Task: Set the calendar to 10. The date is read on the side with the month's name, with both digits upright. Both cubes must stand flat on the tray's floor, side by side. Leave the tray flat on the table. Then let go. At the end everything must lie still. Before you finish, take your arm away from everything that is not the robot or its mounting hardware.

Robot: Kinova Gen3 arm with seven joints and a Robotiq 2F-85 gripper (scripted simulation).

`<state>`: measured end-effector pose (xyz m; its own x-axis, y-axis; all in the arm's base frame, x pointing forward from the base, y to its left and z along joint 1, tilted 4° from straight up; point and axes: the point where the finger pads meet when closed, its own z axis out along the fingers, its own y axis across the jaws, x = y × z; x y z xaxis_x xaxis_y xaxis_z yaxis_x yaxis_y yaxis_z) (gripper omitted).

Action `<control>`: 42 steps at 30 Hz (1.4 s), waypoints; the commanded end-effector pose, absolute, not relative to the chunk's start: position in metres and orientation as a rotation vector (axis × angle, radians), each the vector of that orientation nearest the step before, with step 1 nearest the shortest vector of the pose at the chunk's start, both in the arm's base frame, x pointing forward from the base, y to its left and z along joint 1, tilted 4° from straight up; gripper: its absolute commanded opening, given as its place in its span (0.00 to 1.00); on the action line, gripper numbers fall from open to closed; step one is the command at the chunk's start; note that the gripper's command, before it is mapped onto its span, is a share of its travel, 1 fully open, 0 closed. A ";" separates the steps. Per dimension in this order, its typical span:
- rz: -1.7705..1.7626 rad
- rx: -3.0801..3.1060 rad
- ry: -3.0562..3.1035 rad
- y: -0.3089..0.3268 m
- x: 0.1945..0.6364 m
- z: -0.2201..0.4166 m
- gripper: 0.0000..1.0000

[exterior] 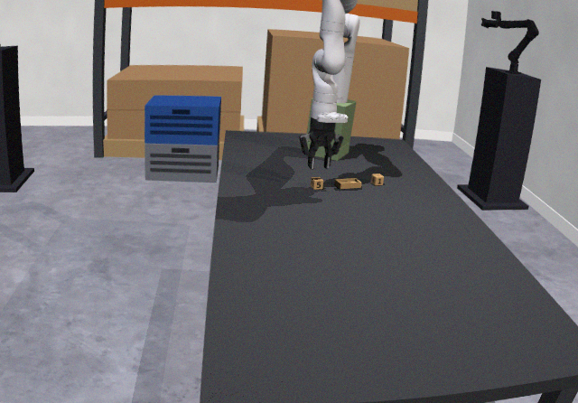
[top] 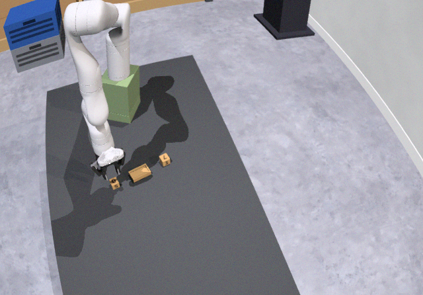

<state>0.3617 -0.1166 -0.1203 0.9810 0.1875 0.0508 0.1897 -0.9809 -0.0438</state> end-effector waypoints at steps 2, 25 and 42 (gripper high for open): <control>-0.070 -3.081 -0.286 -0.119 0.361 -0.129 0.46; -0.068 -3.080 -0.286 -0.118 0.362 -0.145 0.46; -0.068 -3.080 -0.286 -0.118 0.362 -0.145 0.46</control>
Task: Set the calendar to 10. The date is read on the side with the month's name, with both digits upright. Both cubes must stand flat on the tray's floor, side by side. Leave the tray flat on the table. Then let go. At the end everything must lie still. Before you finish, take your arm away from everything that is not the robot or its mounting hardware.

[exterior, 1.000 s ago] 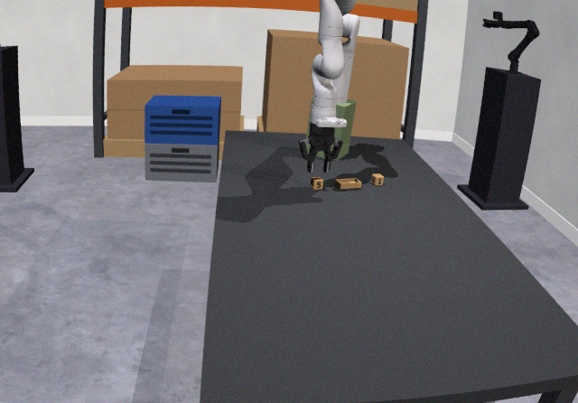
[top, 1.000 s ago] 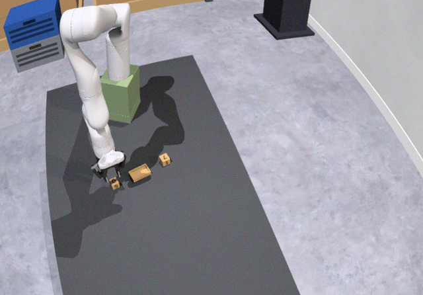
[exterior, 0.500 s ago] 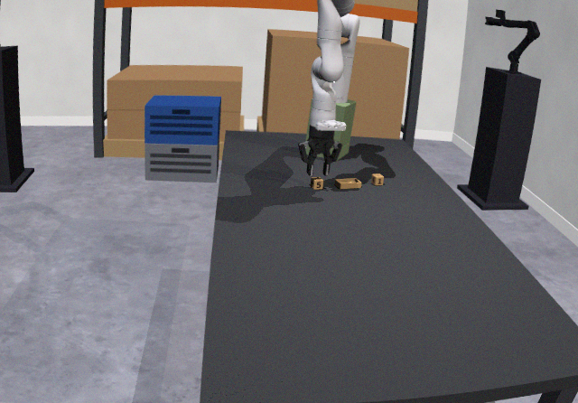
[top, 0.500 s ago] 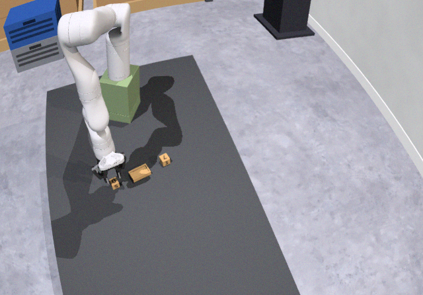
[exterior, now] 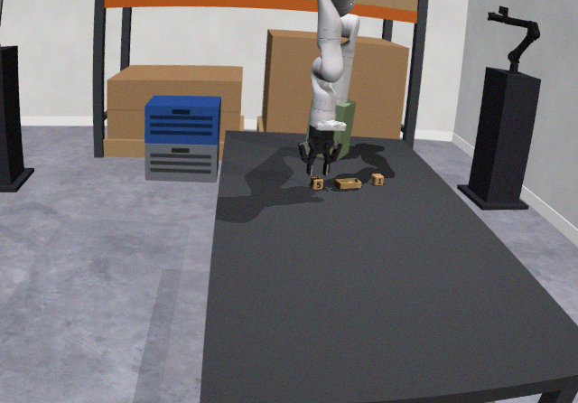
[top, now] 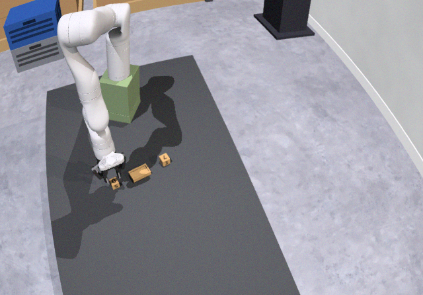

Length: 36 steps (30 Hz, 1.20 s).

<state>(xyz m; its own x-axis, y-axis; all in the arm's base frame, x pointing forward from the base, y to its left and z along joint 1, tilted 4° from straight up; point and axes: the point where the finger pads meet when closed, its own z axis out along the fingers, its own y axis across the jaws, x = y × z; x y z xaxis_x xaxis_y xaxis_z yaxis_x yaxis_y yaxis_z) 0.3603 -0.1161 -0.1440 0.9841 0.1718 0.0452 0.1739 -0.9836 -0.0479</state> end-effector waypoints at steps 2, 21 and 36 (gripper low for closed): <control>-0.068 -3.080 -0.286 -0.118 0.362 -0.145 0.46; -0.068 -3.080 -0.286 -0.118 0.362 -0.145 0.46; -0.069 -3.081 -0.286 -0.118 0.363 -0.153 0.46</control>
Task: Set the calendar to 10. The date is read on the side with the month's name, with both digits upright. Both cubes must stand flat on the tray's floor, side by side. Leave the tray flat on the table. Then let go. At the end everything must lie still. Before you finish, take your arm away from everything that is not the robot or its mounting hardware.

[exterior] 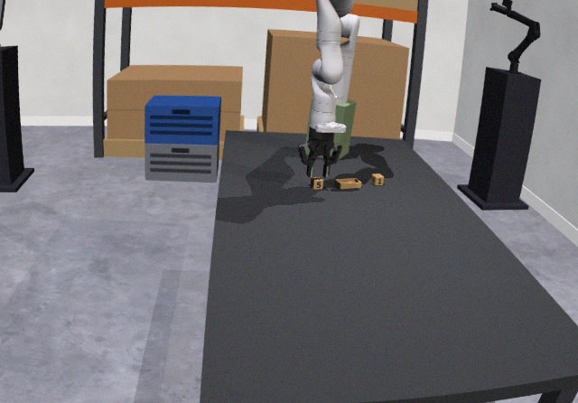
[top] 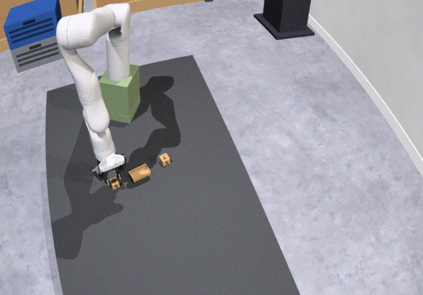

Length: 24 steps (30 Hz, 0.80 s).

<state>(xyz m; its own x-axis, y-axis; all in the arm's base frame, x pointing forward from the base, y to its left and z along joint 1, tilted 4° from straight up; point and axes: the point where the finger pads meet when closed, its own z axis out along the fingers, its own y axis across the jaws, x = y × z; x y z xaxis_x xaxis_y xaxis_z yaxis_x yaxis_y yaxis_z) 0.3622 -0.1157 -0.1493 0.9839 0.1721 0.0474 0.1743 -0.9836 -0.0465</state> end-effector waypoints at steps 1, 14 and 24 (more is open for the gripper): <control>-0.069 -3.081 -0.286 -0.117 0.363 -0.155 0.46; -0.069 -3.081 -0.285 -0.116 0.363 -0.172 0.46; -0.067 -3.080 -0.286 -0.116 0.363 -0.174 0.46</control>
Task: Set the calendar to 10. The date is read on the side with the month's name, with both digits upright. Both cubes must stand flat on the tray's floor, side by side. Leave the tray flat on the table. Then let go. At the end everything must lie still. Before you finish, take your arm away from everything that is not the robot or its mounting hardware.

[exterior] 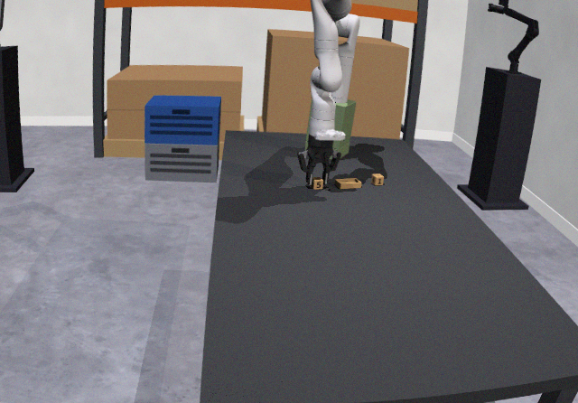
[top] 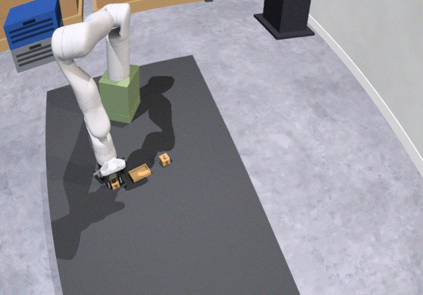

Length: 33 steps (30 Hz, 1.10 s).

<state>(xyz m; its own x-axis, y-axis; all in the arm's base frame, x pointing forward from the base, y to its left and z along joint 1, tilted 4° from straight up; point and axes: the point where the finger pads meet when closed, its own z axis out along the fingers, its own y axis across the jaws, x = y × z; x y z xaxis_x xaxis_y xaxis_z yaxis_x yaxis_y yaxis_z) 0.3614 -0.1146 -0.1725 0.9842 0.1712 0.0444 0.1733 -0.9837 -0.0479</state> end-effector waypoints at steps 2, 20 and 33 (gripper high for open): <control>-0.067 -3.080 -0.286 -0.116 0.363 -0.174 0.46; -0.067 -3.080 -0.286 -0.116 0.362 -0.174 0.46; -0.067 -3.080 -0.286 -0.116 0.362 -0.174 0.26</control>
<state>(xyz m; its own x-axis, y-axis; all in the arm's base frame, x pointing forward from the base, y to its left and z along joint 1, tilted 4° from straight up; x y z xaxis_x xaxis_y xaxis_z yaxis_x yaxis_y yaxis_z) 0.3610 -0.1146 -0.1728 0.9844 0.1706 0.0437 0.1727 -0.9838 -0.0482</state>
